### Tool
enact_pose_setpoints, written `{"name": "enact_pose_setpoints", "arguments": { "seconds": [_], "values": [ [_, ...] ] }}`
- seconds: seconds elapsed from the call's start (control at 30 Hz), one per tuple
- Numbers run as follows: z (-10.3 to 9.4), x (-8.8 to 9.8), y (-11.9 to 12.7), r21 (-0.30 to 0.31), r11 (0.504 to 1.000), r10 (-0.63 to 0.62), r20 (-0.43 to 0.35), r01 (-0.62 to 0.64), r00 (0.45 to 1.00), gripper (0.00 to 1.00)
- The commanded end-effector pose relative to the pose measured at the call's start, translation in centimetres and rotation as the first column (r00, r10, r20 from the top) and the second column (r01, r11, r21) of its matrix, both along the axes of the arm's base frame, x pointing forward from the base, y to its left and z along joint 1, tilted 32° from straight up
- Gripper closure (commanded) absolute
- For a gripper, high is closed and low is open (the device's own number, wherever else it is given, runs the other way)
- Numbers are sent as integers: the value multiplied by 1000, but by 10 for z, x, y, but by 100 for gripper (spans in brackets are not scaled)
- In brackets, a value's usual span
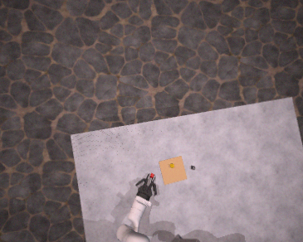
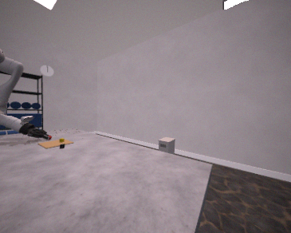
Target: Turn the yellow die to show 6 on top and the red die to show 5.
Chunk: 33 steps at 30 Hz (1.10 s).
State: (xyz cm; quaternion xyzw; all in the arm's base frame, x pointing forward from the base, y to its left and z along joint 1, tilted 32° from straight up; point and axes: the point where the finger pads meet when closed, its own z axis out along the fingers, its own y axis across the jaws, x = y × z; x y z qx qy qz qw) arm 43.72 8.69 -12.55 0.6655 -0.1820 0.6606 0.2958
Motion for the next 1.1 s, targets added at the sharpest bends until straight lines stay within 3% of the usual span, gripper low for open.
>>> {"name": "enact_pose_setpoints", "arguments": {
  "seconds": [0.0,0.2,0.7,1.07],
  "values": [
    [1,0,1,1,1000,1,1,-1,1000,85],
    [1,0,1,1,1000,1,1,-1,1000,85],
    [1,0,1,1,1000,1,1,-1,1000,65],
    [1,0,1,1,1000,1,1,-1,1000,65]
  ]
}}
